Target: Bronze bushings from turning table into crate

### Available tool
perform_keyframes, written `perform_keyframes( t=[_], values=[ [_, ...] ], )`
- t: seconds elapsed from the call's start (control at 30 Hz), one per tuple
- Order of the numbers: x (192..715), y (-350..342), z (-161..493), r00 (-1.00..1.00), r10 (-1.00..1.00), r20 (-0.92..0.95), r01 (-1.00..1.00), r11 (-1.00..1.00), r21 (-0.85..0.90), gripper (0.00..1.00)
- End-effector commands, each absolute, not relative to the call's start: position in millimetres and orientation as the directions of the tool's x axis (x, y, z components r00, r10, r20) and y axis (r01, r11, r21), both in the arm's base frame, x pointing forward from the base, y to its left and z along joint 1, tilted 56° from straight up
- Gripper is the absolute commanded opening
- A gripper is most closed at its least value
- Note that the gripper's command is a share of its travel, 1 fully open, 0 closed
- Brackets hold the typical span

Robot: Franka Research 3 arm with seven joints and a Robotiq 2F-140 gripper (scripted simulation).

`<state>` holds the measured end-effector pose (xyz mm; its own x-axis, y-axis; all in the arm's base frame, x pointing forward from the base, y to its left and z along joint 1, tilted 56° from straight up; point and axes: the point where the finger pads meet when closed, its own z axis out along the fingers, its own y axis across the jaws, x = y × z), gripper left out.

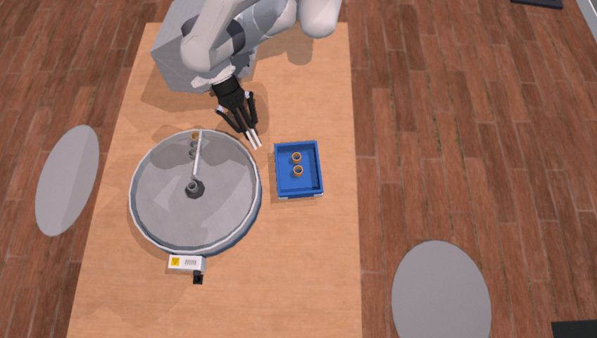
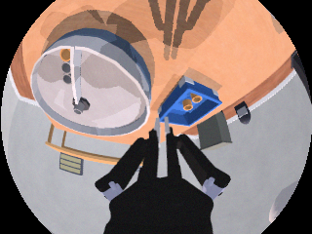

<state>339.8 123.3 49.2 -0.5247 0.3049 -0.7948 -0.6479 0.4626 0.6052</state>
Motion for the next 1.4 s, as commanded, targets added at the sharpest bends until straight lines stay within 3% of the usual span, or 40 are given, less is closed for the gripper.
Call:
perform_keyframes(
  t=[0.0,0.47,1.37],
  values=[
    [336,113,23,-0.541,0.297,-0.787,-0.642,0.458,0.615,0.06],
    [336,22,-113,-0.622,0.366,-0.692,-0.489,0.508,0.709,0.06],
    [336,1,-145,-0.638,0.383,-0.668,-0.451,0.517,0.727,0.06]
  ],
)
